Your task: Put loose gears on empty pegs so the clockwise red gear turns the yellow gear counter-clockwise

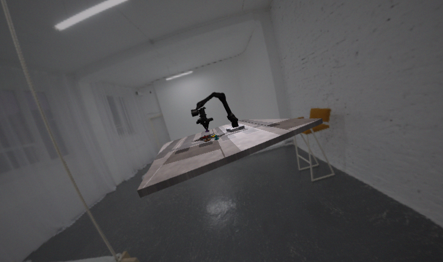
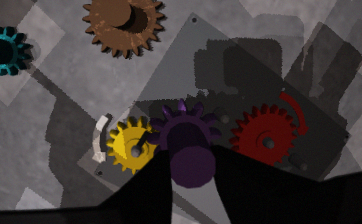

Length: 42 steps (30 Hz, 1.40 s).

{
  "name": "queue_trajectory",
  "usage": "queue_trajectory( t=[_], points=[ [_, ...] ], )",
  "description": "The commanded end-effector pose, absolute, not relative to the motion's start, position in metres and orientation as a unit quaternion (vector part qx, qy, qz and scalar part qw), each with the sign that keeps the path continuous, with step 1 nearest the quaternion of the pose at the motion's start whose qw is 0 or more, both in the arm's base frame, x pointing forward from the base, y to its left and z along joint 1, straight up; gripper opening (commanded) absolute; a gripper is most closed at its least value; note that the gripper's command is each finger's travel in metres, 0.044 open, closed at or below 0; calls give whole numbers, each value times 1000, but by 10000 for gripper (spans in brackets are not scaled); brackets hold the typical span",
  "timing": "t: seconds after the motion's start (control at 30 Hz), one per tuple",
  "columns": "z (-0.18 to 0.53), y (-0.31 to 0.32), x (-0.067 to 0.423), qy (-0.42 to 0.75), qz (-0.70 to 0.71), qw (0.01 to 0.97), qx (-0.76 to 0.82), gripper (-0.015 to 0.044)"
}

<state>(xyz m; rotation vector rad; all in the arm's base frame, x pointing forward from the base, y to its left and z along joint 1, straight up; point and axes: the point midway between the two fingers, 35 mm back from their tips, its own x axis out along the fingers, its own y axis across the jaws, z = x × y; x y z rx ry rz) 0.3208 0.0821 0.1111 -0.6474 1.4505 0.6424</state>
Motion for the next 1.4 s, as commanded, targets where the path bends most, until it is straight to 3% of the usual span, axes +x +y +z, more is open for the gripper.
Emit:
queue_trajectory(
  t=[0.0,1.37],
  points=[
    [107,73,329,637,285,655,-290,0],
    [91,49,342,618,326,634,-332,0]
  ],
)
